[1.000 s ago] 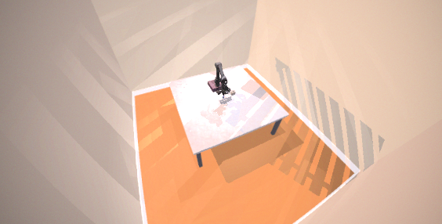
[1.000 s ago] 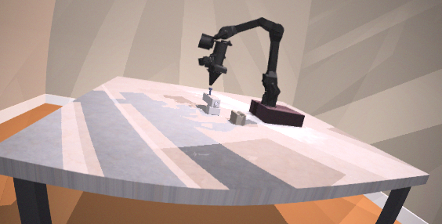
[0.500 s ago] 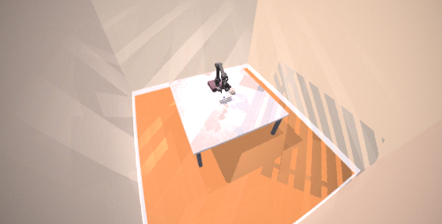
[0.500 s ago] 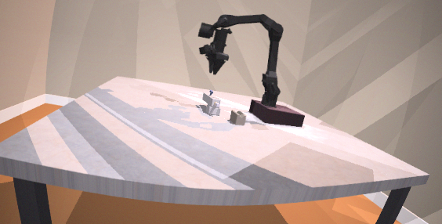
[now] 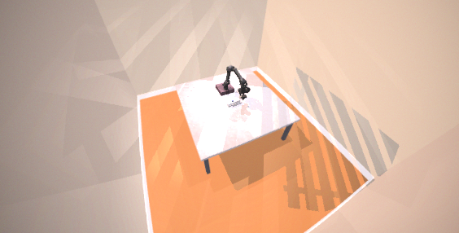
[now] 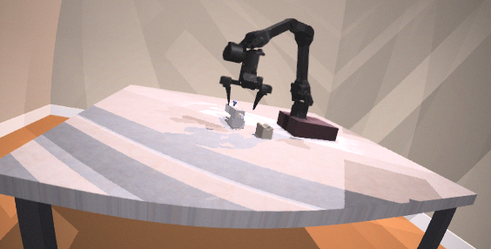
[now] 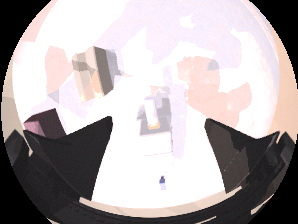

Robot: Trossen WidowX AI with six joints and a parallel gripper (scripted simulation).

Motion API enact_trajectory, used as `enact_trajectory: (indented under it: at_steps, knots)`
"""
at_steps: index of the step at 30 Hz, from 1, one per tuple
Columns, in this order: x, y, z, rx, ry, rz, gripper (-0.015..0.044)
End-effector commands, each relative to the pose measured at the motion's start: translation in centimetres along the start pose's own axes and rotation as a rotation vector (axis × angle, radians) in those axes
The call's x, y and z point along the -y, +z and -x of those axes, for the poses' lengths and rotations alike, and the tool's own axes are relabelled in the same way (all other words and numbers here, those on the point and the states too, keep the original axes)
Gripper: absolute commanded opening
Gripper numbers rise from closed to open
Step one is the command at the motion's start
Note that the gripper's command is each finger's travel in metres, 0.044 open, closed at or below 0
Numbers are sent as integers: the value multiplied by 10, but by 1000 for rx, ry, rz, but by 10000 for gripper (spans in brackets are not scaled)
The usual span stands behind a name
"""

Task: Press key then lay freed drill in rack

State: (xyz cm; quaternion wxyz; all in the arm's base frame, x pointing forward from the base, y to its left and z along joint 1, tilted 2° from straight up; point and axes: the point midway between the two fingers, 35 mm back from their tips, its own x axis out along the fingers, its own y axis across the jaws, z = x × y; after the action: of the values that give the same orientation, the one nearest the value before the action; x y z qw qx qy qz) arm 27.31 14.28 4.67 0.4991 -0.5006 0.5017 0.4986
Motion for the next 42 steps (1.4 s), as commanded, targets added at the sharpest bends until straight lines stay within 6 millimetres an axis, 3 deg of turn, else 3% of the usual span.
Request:
enact_trajectory:
  at_steps: [1,16,42]
  knots:
    - [-12,16,-14,0,13,196,440]
    - [-12,16,-16,0,13,196,440]
    - [-10,5,-57,-1,13,196,440]
